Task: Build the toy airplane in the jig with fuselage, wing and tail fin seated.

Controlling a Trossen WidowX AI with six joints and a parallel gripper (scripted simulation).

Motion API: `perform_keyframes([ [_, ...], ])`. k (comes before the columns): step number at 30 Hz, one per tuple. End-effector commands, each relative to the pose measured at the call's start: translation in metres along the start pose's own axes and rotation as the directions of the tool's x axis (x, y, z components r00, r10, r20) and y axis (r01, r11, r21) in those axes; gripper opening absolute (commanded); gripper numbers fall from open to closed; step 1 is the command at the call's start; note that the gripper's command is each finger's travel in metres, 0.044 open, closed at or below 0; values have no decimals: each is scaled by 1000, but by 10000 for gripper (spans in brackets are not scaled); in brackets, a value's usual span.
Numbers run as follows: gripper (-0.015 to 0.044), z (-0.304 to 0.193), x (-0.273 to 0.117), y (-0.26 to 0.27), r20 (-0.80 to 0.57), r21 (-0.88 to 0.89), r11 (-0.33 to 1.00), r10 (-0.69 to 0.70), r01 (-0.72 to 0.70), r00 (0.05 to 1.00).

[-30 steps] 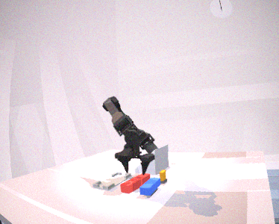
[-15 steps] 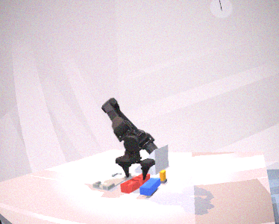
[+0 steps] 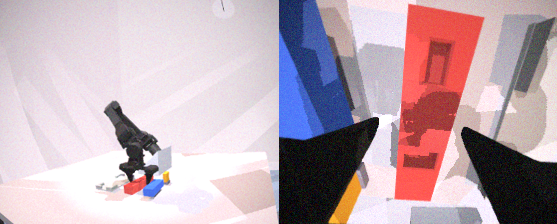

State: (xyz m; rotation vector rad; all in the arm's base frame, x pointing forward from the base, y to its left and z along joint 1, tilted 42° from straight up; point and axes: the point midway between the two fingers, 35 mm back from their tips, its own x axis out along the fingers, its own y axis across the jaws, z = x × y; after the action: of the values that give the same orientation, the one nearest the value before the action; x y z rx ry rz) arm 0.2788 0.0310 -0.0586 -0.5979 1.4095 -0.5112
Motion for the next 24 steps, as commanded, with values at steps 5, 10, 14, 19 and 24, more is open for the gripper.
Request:
perform_keyframes([
  [5,440,-3,12,-1,-3,-8,1000,-6,6,1000],
  [10,309,-3,12,-1,-3,-8,1000,-6,6,1000],
  [14,204,-3,12,-1,-3,-8,1000,-6,6,1000],
  [19,151,-3,12,-1,-3,-8,1000,-6,6,1000],
  [24,78,-3,12,-1,-3,-8,1000,-6,6,1000],
])
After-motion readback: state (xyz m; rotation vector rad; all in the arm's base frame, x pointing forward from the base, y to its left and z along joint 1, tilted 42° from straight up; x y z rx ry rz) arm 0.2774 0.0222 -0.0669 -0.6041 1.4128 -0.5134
